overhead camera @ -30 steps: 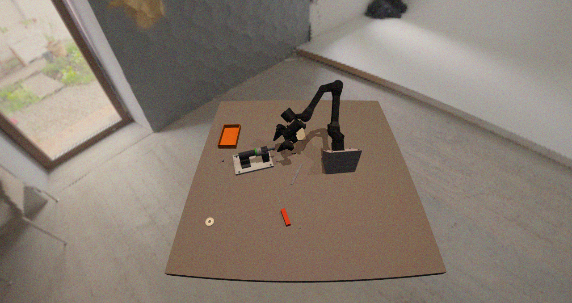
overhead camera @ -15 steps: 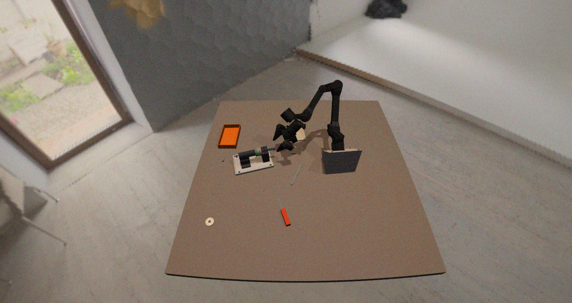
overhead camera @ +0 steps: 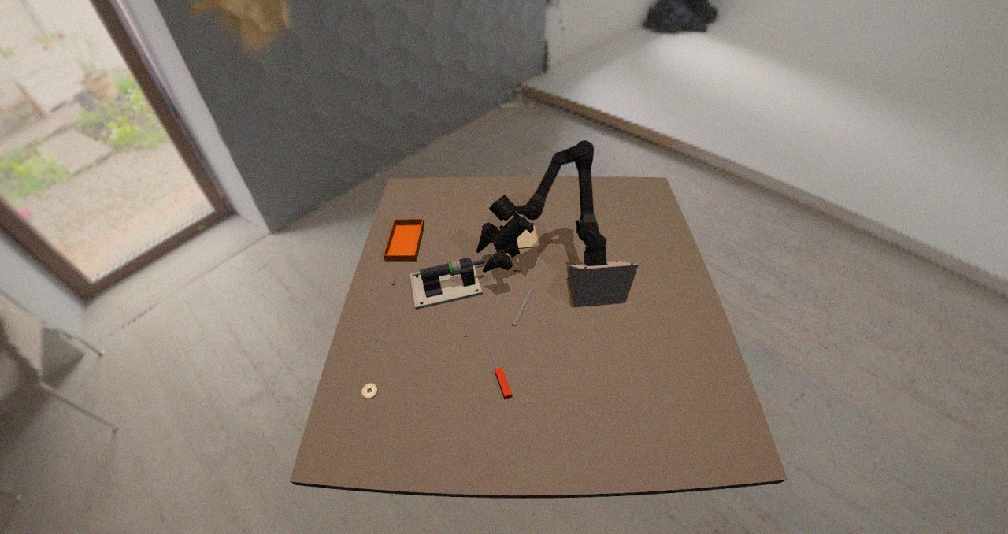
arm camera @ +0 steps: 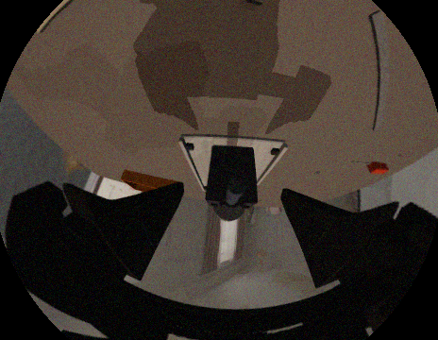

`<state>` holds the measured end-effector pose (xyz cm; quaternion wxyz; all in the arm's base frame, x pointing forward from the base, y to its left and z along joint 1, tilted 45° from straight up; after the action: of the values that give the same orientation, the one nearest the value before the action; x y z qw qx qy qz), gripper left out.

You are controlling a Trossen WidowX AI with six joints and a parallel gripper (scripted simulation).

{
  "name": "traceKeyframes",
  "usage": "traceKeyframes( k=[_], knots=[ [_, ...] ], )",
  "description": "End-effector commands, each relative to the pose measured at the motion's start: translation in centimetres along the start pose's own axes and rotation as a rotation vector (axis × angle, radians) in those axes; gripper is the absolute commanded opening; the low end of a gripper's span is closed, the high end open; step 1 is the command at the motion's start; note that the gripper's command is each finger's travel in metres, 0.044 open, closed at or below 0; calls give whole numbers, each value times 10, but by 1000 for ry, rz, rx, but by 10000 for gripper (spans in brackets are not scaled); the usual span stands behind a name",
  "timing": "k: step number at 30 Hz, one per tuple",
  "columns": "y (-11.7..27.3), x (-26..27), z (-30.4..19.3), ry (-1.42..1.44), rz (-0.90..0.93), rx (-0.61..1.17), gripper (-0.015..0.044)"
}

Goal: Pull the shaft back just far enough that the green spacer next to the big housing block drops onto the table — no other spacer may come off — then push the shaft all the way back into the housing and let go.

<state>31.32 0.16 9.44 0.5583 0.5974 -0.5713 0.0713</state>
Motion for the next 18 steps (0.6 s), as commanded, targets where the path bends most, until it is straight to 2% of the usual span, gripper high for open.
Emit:
traceKeyframes(
  k=[1, 18],
  knots=[
    [-7, 0, -1, 3, -2, 3, 440],
    [-16, -1, 0, 3, -2, 3, 440]
  ],
)
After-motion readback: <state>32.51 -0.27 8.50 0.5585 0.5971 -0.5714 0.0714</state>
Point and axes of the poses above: the point midway between the two fingers, 35 mm back from their tips, its own y axis back along the fingers, its own x axis across the jaws, z = x × y, the point moved 6 cm from there along y, back along the fingers, and after that the axes turned 4 degrees about y, right-handed, at the moved point
